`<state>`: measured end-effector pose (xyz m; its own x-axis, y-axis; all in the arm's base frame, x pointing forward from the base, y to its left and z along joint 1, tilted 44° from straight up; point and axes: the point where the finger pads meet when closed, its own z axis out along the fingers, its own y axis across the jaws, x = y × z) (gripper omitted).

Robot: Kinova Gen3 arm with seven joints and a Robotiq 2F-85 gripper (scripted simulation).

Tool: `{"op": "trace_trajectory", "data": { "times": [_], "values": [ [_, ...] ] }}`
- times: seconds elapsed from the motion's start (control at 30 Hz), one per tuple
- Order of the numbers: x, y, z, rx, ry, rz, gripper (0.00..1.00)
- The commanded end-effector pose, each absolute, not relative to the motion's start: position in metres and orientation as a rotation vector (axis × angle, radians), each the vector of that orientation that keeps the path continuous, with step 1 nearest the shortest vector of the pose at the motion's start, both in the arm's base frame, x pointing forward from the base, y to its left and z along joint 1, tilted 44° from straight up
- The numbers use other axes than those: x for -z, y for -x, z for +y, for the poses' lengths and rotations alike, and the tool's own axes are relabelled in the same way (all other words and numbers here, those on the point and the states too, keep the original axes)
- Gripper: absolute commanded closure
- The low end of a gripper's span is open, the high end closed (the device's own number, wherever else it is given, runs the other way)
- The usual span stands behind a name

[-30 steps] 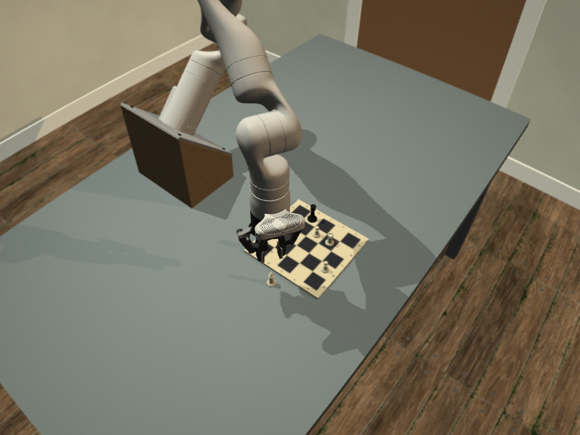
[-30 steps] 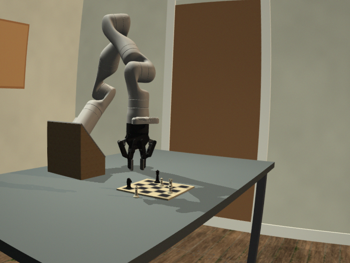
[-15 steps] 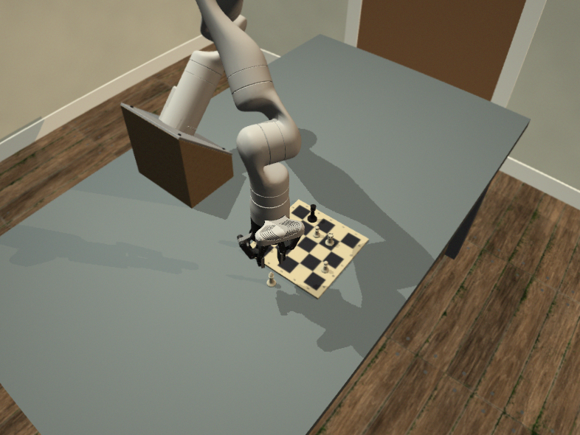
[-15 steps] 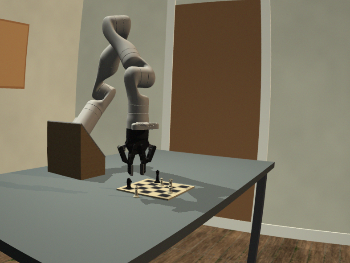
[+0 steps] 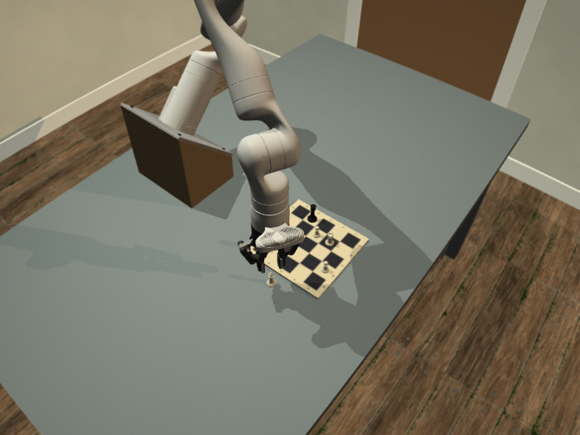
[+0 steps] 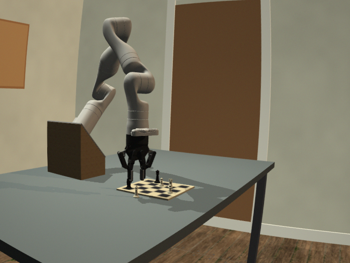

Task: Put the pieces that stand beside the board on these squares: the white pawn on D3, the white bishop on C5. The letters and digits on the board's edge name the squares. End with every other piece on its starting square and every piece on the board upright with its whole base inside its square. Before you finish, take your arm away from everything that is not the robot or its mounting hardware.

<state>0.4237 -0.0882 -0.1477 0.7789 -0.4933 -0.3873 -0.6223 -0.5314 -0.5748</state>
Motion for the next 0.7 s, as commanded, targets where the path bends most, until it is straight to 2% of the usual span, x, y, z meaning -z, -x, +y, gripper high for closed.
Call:
{"op": "trace_trajectory", "data": {
  "times": [0.0,0.67],
  "values": [
    [0.1496,-0.4238,-0.0859,-0.23,2.241,0.824,0.63],
    [0.153,-0.4242,-0.0827,-0.23,2.241,0.824,0.63]
  ]
}}
